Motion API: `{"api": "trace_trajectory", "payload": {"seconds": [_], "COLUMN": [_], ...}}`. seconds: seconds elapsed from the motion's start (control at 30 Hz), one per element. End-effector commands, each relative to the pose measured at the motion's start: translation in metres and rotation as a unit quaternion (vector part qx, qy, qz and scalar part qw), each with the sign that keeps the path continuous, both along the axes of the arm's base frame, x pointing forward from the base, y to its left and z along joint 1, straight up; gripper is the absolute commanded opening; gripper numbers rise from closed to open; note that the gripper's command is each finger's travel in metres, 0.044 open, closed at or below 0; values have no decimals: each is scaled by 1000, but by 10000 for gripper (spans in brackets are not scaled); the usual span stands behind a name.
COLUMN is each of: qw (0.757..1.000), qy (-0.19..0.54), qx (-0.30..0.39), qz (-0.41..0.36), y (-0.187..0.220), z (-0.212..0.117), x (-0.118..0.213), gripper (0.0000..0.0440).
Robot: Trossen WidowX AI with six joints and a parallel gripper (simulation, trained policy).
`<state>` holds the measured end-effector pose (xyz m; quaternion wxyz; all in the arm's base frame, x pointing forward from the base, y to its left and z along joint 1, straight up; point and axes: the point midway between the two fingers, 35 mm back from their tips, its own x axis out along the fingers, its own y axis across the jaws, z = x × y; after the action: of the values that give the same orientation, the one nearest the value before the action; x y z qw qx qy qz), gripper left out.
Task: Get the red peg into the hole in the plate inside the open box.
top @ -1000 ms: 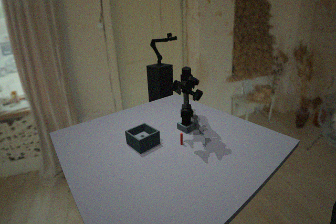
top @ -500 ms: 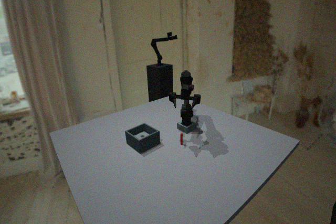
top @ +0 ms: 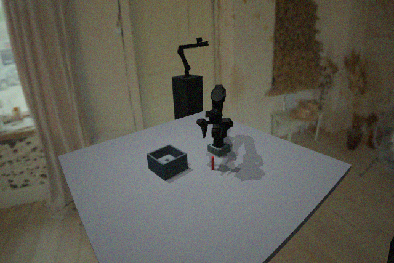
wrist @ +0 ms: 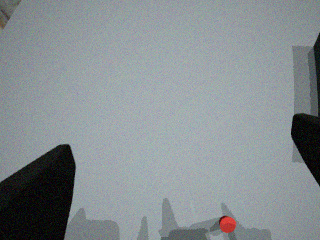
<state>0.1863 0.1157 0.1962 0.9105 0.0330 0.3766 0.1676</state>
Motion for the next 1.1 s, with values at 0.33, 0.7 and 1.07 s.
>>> {"api": "trace_trajectory", "payload": {"seconds": [0.33, 0.7, 1.07], "qw": [971, 910, 852], "qy": [161, 261, 303], "qx": [12, 10, 25], "qz": [-174, -323, -426], "y": [-17, -27, -25], "z": [-49, -90, -133], "x": [-4, -7, -4], "gripper": [440, 440, 440]}}
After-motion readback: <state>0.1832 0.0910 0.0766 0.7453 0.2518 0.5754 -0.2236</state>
